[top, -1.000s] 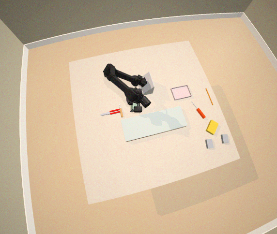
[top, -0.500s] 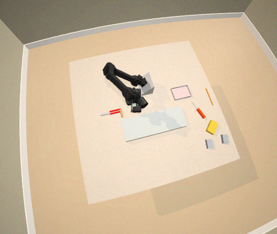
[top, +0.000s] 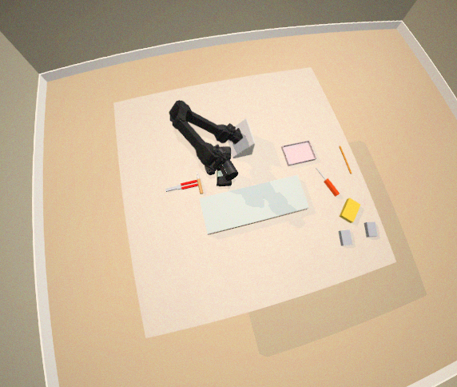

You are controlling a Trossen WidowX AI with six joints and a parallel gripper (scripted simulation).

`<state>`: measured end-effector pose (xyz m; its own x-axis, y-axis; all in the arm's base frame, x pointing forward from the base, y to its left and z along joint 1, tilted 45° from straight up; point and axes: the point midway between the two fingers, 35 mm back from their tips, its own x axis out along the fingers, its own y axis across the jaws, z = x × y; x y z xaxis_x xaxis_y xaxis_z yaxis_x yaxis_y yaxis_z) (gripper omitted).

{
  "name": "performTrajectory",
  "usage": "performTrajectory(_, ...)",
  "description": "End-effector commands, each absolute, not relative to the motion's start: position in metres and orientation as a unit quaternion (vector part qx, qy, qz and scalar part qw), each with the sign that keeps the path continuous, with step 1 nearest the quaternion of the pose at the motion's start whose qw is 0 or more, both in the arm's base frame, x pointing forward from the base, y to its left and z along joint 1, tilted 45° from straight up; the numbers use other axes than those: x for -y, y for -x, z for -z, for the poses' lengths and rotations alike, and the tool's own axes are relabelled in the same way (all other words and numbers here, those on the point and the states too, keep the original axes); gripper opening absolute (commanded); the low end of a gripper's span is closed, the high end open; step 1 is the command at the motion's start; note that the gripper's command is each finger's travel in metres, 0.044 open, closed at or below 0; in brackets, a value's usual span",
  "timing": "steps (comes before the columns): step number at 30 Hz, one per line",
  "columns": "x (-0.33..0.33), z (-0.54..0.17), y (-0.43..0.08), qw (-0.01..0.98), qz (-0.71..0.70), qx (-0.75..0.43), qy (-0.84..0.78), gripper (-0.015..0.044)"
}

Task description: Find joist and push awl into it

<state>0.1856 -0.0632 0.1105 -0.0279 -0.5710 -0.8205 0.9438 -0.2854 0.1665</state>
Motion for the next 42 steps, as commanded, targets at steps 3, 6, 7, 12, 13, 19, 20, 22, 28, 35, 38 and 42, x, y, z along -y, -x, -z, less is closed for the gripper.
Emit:
performTrajectory(3, 0.0630, -0.1118, -0.1864, 0.555, 0.670, -0.231, -0.436, 0.0000)
performTrajectory(6, 0.0632, -0.1117, -0.1862, 0.553, 0.668, -0.234, -0.439, 0.0000)
performTrajectory(7, 0.0634, -0.1117, -0.1861, 0.552, 0.668, -0.236, -0.440, 0.0000)
performTrajectory(12, 0.0642, -0.1118, -0.1855, 0.547, 0.662, -0.245, -0.450, 0.0000)
performTrajectory(13, 0.0643, -0.1118, -0.1854, 0.546, 0.661, -0.247, -0.452, 0.0000)
performTrajectory(19, 0.0652, -0.1121, -0.1850, 0.541, 0.653, -0.258, -0.464, 0.0000)
performTrajectory(20, 0.0654, -0.1122, -0.1849, 0.540, 0.651, -0.259, -0.466, 0.0000)
performTrajectory(22, 0.0656, -0.1124, -0.1849, 0.539, 0.648, -0.263, -0.470, 0.0000)
performTrajectory(28, 0.0665, -0.1131, -0.1847, 0.535, 0.638, -0.272, -0.482, 0.0000)
performTrajectory(35, 0.0672, -0.1138, -0.1847, 0.532, 0.629, -0.280, -0.492, 0.0000)
performTrajectory(38, 0.0675, -0.1137, -0.1845, 0.530, 0.627, -0.283, -0.495, 0.0000)
performTrajectory(42, 0.0680, -0.1136, -0.1842, 0.526, 0.623, -0.290, -0.501, 0.0000)
